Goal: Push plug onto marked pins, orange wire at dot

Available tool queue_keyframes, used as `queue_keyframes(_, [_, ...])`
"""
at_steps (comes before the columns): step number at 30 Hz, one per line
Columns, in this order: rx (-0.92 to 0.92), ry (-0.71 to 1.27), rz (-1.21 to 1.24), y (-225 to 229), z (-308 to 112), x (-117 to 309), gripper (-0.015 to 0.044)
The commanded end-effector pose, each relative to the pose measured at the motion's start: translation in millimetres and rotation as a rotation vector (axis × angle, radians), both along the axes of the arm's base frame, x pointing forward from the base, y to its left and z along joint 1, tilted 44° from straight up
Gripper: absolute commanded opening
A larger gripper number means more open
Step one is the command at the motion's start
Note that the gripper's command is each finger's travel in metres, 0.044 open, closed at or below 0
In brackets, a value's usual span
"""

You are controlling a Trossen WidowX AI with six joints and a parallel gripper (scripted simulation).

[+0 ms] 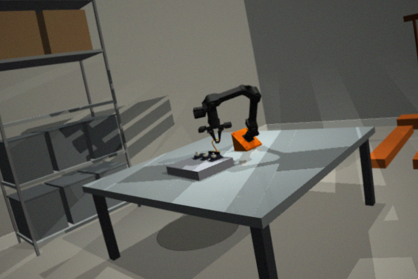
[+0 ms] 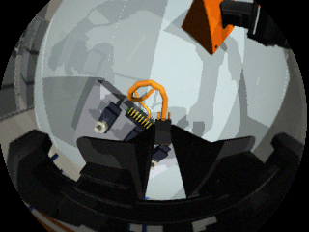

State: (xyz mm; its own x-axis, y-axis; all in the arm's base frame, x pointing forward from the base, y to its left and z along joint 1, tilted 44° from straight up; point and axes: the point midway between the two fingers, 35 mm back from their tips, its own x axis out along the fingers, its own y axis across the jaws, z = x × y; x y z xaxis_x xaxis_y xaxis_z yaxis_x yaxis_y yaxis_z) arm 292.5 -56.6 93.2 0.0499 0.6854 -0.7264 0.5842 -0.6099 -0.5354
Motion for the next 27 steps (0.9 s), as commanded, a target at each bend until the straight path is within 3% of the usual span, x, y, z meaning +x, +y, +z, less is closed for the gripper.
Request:
queue_keyframes(1, [0.01,0.088,-0.103,6.7,4.7,-6.8,0.0])
queue_keyframes(17, [0.04,0.456,-0.489,30.5,13.2,-36.4,0.0])
queue_keyframes(27, [0.042,0.485,-0.519,51.9,-6.9,-36.6,0.0])
